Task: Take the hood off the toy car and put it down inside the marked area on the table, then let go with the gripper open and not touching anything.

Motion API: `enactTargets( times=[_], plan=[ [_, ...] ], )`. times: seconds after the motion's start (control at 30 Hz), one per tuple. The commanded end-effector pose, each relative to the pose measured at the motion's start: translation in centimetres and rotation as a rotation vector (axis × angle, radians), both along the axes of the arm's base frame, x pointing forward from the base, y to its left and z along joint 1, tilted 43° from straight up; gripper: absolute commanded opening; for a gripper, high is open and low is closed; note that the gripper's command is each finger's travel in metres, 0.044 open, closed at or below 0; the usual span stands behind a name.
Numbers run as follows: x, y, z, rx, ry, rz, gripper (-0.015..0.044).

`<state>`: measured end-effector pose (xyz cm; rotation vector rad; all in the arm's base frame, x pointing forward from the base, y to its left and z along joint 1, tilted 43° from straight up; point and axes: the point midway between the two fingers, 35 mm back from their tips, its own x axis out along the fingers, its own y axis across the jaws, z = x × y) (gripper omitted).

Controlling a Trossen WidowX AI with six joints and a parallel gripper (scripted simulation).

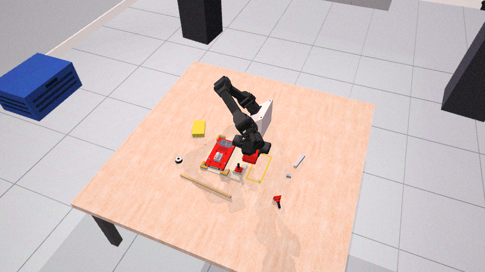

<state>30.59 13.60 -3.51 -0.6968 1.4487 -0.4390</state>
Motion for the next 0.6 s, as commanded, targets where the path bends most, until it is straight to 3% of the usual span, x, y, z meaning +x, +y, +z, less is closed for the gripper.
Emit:
enactTargets(
  times=[0.0, 0.57],
  plan=[
    [-0.9, 1.5, -1.2, 0.003, -0.008, -0.002, 0.0],
    [-2.1, 2.5, -3.2, -0.005, -0.011, -0.005, 0.0]
  ],
)
